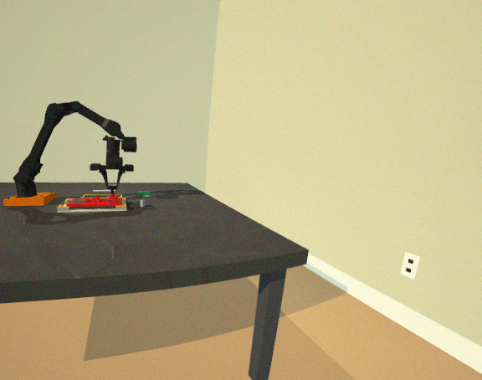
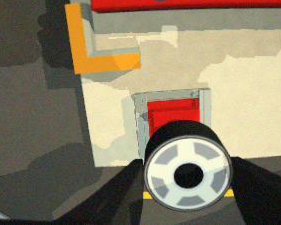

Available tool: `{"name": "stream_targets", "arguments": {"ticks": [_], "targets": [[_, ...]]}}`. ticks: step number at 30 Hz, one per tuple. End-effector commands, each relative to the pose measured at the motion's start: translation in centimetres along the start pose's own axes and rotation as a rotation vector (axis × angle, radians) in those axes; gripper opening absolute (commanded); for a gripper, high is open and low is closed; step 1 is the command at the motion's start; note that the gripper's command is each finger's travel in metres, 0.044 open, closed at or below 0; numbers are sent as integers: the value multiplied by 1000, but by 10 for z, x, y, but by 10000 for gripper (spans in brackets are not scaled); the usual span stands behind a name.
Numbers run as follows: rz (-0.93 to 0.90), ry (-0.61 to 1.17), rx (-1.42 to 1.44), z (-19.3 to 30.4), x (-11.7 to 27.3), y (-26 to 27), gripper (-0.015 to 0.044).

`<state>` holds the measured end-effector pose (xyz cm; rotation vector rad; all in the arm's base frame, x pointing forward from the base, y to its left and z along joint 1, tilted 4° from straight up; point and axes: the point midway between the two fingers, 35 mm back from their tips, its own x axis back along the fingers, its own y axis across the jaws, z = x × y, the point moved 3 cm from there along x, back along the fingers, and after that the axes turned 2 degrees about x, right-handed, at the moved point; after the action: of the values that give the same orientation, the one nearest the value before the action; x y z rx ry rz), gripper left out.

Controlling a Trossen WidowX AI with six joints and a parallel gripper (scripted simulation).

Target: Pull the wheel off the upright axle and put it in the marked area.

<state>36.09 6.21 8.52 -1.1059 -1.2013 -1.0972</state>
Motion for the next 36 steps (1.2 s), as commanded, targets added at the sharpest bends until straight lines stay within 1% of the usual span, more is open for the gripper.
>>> {"name": "stream_targets", "arguments": {"ticks": [1,29,32,36], "targets": [[-11,1,0,0,5,1,0],[-12,0,-1,0,15,0,0],[-12,0,-1,0,22,1,0],[-12,0,-1,0,42,0,0]]}}
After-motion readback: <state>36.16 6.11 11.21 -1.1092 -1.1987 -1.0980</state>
